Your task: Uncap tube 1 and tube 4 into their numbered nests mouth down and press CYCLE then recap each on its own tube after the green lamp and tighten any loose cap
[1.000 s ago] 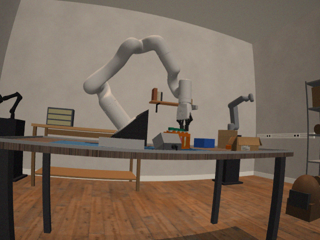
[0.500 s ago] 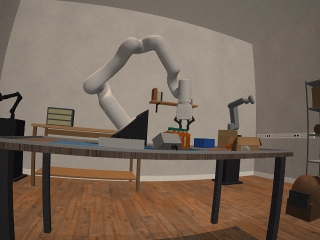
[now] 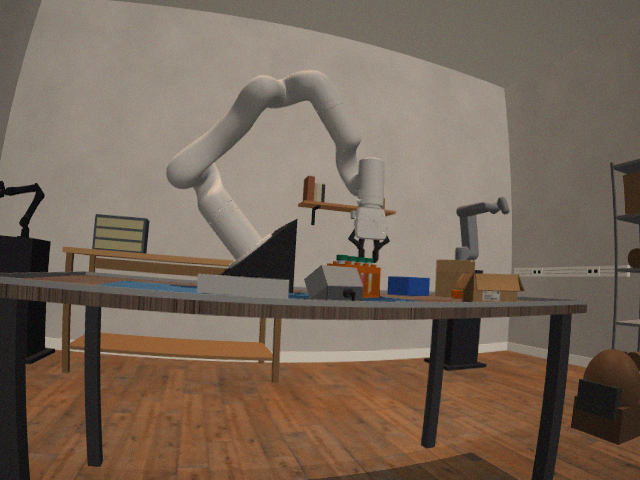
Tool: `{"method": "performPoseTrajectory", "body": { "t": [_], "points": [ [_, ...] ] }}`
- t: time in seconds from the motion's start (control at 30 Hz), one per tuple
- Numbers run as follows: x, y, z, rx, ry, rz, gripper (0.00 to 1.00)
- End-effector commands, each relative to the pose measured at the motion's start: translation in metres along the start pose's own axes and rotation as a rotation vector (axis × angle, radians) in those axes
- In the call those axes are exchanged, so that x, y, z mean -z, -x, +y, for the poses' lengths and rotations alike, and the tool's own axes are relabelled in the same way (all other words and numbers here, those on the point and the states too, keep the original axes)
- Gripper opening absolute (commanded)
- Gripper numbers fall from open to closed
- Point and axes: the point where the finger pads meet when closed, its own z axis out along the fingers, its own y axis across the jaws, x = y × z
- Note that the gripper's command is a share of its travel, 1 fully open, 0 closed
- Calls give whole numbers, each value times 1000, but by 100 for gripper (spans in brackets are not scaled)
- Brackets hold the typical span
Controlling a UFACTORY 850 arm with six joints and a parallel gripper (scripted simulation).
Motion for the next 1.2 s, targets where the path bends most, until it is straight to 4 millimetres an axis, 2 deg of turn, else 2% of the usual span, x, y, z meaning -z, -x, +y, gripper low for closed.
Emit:
{"method": "performPoseTrajectory", "body": {
  "t": [0.0, 0.27, 0.37, 0.47, 0.57, 0.67, 0.73, 0.83, 0.97, 1.03, 1.1, 1.13, 1.17],
  "points": [
    [1, 0, 1, 1, 1, 0, 46],
    [1, 0, 1, 1, 1, 0, 46],
    [1, 0, 1, -249, 1, 0, 46],
    [1, 0, 1, -249, 1, 0, 46],
    [1, 0, 1, -498, 1, 0, 46],
    [1, 0, 1, -582, 1, 0, 46],
    [1, 0, 1, -729, 0, 2, 46],
    [1, 0, 1, -832, 1, 0, 46],
    [1, 0, 1, -1082, 1, 1, 46],
    [1, 0, 1, -1082, 1, 1, 46],
    [1, 0, 1, -1249, 1, 1, 46],
    [1, 0, 1, -1249, 1, 1, 46],
    [1, 0, 1, -1332, 1, 1, 46]
  ]
}}
